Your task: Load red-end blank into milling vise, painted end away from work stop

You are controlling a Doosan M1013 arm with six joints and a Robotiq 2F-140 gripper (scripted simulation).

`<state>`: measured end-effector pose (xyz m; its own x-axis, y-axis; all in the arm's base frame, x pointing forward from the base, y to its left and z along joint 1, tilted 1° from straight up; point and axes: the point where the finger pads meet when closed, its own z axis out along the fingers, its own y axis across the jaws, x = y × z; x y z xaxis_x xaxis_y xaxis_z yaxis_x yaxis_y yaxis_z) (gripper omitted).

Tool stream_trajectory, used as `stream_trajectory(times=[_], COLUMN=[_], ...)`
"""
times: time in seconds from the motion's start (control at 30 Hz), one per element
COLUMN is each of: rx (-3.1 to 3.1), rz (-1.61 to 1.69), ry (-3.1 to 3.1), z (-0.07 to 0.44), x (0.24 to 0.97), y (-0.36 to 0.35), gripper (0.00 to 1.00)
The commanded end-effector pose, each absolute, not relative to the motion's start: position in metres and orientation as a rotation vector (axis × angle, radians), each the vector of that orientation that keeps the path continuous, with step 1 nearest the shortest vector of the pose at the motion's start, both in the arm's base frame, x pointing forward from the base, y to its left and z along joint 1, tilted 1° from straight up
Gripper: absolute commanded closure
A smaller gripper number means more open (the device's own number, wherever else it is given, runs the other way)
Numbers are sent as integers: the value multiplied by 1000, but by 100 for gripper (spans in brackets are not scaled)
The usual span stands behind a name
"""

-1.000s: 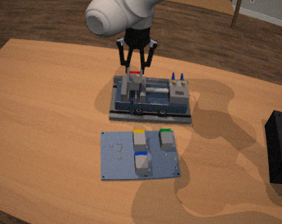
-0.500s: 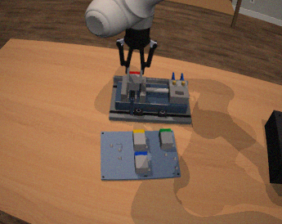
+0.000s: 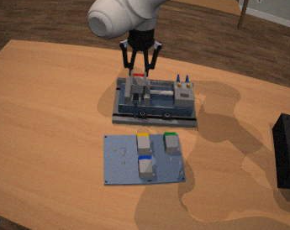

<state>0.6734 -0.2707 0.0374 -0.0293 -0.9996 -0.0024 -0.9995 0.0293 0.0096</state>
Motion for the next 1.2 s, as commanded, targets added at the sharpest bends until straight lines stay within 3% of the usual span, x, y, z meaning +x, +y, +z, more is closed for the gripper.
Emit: stream_trajectory(times=[0.0, 1.17], rx=[2185, 2185], rz=[-13, -13], ry=[-2250, -2250], z=[37, 34], x=[673, 673], y=[-271, -271], gripper=[100, 100])
